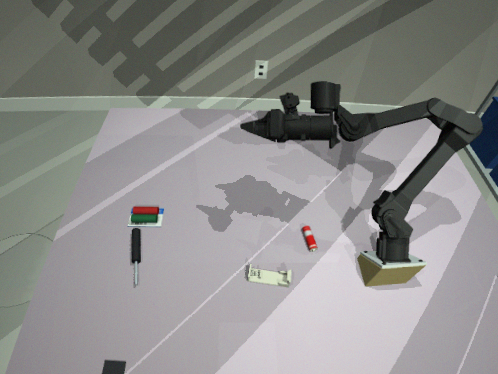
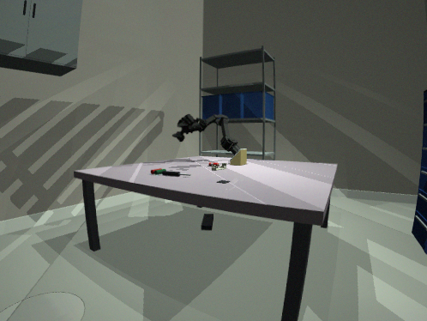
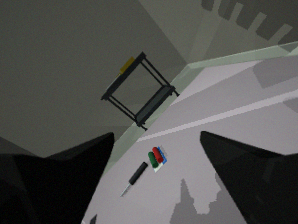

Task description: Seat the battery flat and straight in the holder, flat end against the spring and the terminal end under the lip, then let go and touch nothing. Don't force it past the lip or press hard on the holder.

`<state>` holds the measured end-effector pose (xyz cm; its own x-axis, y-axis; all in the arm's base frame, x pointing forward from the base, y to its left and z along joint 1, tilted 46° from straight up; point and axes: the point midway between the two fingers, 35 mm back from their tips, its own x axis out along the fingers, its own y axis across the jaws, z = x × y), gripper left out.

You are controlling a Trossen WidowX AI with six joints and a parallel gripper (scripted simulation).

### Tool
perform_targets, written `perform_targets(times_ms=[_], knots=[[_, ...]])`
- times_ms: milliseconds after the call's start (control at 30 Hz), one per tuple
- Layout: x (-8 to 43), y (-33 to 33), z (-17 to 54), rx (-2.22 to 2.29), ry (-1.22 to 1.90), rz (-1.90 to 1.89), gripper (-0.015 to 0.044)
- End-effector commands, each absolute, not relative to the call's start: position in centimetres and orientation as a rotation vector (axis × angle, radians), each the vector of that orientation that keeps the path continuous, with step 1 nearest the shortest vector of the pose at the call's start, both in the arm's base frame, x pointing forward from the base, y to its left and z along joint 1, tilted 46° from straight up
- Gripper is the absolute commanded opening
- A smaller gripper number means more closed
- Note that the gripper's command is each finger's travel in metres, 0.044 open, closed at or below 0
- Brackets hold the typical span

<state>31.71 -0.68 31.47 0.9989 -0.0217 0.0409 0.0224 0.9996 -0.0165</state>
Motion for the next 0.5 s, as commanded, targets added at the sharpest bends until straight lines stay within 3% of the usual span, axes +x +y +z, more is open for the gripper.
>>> perform_targets(times_ms=[0,200,467], knots=[[31.8,-0.6,31.1,-0.001,-0.025,-0.024,0.0374],[32.0,0.8,19.5,0.407,0.448,-0.208,0.0232],[27.1,1.1,10.8,0.582,0.770,-0.598,0.0232]])
